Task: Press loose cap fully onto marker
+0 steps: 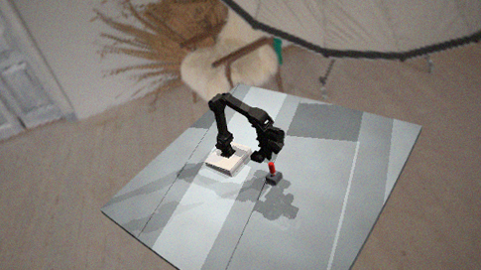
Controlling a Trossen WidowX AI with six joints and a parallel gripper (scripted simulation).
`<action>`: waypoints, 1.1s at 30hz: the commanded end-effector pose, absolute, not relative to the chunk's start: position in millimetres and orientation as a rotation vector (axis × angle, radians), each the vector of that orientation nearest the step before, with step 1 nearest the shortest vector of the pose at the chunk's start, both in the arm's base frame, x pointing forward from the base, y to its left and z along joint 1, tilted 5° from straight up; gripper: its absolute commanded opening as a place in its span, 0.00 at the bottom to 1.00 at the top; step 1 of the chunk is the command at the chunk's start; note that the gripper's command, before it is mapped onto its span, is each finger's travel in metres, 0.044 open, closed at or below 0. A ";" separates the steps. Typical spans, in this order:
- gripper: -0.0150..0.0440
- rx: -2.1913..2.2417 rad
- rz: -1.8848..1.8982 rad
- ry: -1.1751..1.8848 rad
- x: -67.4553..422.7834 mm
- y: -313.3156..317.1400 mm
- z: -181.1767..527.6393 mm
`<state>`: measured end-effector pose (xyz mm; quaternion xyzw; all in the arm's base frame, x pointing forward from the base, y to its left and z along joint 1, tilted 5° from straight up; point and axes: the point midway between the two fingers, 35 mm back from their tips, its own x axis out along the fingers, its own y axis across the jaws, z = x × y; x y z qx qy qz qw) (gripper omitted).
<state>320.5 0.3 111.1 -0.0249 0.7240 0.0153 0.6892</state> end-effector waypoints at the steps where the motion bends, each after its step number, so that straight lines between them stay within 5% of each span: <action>1: 0.25 -0.053 0.030 1.617 321.0 0.3 110.9; 33: 0.25 -0.053 0.029 1.617 319.2 -0.2 73.5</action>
